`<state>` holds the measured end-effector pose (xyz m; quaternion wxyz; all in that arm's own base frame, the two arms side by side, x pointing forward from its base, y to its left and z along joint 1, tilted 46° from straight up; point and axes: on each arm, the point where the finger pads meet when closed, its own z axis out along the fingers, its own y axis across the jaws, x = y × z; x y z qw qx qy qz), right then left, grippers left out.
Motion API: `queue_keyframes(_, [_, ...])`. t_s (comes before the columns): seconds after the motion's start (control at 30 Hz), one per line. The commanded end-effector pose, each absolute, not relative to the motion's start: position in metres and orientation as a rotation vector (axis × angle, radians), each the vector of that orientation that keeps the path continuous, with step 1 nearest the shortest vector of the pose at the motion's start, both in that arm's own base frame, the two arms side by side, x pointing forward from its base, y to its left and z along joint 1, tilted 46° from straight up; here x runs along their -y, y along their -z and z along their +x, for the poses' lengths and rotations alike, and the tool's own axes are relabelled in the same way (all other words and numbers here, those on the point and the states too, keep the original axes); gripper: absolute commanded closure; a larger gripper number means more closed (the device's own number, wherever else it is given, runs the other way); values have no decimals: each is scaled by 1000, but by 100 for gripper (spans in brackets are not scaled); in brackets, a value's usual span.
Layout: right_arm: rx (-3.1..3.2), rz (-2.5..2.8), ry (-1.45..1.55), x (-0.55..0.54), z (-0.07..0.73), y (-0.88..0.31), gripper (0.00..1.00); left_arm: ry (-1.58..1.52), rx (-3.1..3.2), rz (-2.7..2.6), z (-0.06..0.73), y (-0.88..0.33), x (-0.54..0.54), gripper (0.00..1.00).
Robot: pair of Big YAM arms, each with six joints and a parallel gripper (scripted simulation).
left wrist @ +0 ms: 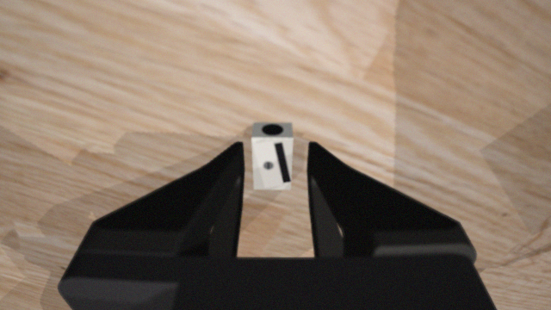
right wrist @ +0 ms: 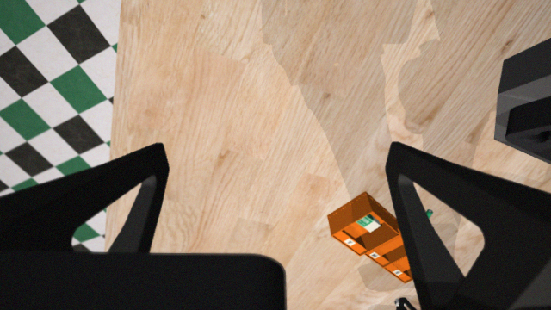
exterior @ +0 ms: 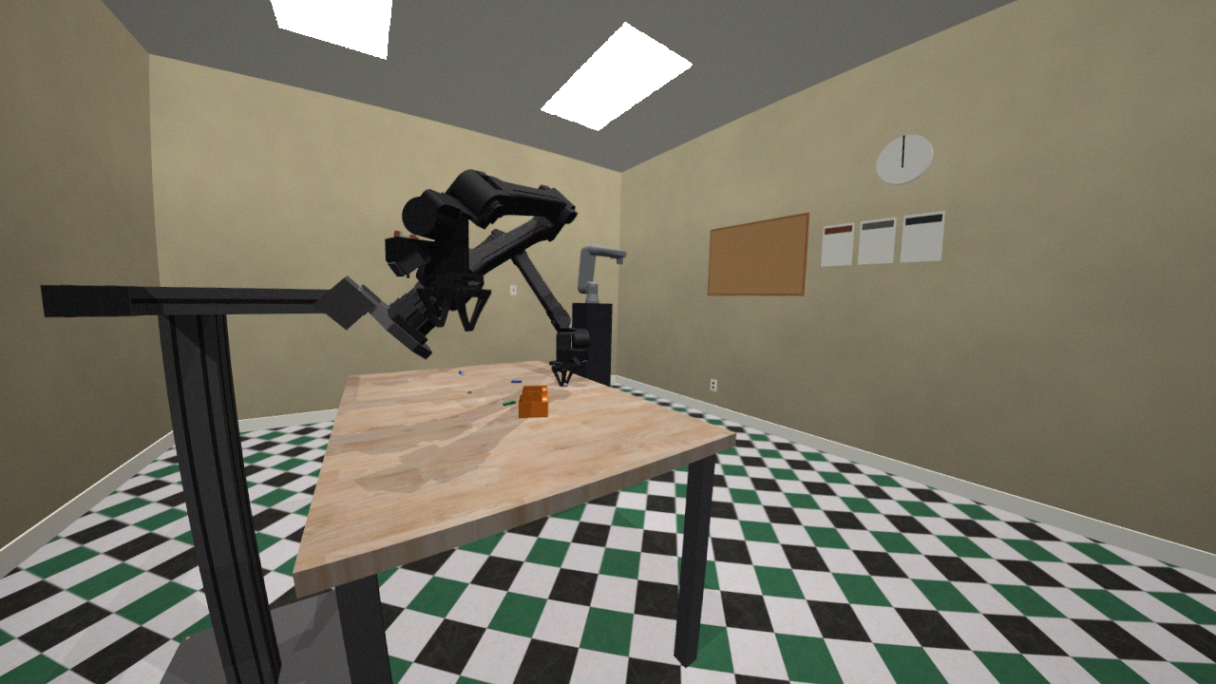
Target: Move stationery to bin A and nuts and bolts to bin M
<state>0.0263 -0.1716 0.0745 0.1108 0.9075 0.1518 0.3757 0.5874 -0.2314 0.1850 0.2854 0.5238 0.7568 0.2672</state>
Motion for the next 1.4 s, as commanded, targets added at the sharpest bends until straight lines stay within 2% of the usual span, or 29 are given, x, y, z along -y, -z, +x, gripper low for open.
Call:
queue_keyframes(0.0, [-419, 2663, -1085, 183, 17, -83, 0, -711, -2006, 1398, 595, -184, 243, 71])
queue_keyframes(0.47, [-419, 2663, -1085, 183, 17, -83, 0, -711, -2006, 1398, 597, -187, 244, 71])
queue_keyframes(0.5, [-419, 2663, -1085, 183, 17, -83, 0, -711, -2007, 1400, 597, -186, 244, 90])
queue_keyframes(1.37, [-419, 2663, -1085, 183, 17, -83, 0, -710, -2011, 1400, 595, -180, 244, 90])
